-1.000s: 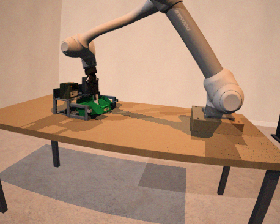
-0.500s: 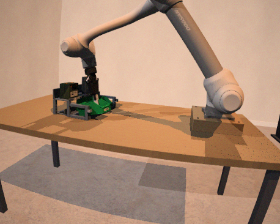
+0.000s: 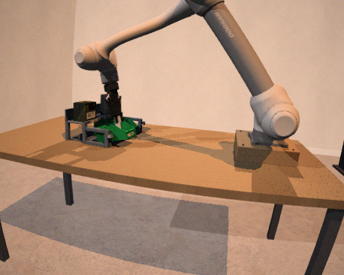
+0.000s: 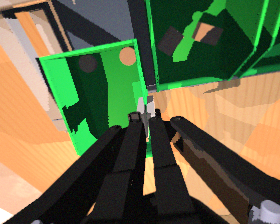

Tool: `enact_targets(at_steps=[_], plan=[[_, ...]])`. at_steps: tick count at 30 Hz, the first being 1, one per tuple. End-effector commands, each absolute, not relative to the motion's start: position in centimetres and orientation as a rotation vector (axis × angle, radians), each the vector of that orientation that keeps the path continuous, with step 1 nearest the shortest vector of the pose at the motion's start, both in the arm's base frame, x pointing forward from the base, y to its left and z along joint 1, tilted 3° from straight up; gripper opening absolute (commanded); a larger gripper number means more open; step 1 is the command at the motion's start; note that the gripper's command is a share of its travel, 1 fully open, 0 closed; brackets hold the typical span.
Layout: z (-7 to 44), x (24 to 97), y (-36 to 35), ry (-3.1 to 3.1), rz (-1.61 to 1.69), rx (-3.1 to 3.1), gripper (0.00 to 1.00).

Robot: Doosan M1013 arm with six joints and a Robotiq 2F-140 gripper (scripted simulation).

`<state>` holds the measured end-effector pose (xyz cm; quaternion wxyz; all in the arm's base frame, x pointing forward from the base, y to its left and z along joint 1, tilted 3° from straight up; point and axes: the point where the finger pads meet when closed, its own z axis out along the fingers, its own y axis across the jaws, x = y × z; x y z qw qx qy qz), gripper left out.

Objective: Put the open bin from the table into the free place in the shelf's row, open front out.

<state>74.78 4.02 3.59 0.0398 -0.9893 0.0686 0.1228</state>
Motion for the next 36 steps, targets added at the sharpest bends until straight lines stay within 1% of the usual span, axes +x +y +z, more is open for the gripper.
enact_targets(at_steps=[1, 36], plan=[[3.6, 74.8, 4.0, 0.21, 0.376, -3.031, 0.0], [3.4, 75.9, 3.9, 0.213, 0.318, -3.04, 0.0]])
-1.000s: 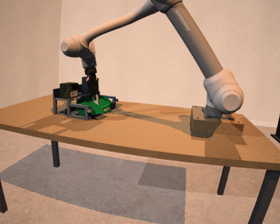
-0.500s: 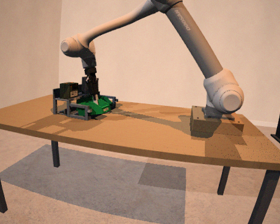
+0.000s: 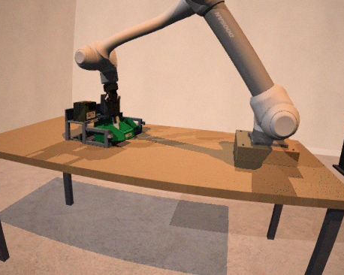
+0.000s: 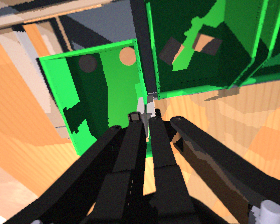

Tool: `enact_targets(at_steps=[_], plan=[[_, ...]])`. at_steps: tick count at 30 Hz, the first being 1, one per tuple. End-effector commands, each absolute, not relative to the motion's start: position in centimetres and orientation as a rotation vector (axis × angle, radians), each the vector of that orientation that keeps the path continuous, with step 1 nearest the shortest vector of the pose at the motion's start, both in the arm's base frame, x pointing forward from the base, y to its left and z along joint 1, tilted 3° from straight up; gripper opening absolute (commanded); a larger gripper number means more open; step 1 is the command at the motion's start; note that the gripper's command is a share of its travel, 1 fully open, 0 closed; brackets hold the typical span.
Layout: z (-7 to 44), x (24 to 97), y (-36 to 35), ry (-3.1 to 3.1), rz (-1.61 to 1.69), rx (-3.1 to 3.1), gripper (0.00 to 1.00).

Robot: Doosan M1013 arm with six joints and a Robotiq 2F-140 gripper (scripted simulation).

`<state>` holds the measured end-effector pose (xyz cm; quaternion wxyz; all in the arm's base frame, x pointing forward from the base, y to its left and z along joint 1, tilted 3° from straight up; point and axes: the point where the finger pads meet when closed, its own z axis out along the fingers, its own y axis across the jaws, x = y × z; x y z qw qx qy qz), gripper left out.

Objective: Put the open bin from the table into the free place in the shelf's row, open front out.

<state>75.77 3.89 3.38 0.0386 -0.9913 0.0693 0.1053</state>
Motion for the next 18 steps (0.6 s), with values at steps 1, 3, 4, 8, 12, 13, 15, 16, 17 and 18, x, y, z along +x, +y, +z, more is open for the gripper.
enact_targets(at_steps=[1, 3, 4, 8, 12, 13, 15, 16, 17, 18], plan=[[3.37, 75.91, 3.87, 0.213, 0.315, -3.041, 0.0], [3.37, 75.91, 3.87, 0.213, 0.315, -3.041, 0.0], [3.36, 75.96, 3.86, 0.213, 0.312, -3.041, 0.0], [3.32, 76.16, 3.84, 0.213, 0.301, -3.043, 0.0], [3.28, 76.3, 3.82, 0.214, 0.293, -3.044, 0.0], [3.28, 76.33, 3.81, 0.214, 0.292, -3.044, 0.0], [3.27, 76.38, 3.81, 0.214, 0.289, -3.045, 0.0], [3.27, 76.4, 3.8, 0.214, 0.289, -3.045, 0.0], [3.26, 76.41, 3.8, 0.214, 0.288, -3.045, 0.0], [3.26, 76.42, 3.8, 0.214, 0.287, -3.045, 0.0]])
